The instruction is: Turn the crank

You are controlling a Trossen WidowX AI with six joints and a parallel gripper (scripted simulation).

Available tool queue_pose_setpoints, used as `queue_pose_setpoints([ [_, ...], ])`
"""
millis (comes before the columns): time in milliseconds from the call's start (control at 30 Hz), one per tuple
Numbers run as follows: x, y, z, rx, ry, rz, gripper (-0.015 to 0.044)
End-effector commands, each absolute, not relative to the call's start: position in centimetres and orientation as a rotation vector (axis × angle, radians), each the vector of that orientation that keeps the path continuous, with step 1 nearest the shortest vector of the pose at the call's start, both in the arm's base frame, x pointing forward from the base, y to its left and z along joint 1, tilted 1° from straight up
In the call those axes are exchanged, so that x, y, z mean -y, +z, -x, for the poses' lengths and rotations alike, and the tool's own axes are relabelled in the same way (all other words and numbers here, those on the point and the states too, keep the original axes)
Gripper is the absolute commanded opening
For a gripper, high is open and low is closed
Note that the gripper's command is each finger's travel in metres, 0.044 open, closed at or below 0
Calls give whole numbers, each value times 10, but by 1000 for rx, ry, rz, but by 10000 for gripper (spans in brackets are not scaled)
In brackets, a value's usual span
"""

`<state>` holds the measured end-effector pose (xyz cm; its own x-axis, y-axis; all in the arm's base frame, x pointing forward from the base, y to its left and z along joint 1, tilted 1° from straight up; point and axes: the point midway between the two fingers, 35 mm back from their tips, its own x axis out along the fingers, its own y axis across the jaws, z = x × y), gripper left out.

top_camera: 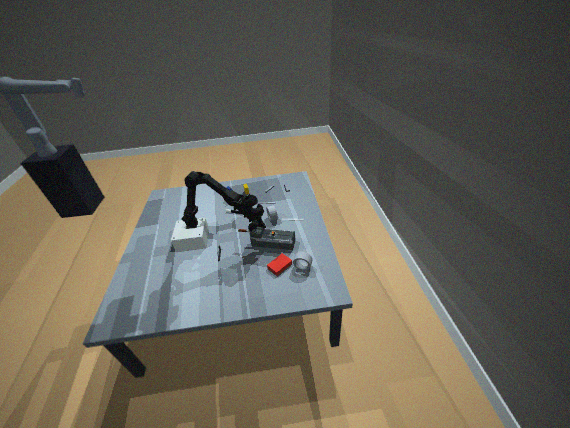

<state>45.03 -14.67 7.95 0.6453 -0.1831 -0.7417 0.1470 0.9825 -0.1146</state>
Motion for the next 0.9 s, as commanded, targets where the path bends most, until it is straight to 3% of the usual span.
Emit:
queue_pose_setpoints([
  [0,147,80,-450,-849,-188,45,0],
  [167,147,80,-450,-849,-188,45,0],
  [700,147,86,-451,-849,-188,45,420],
  [867,147,130,-449,-849,-187,45,440],
])
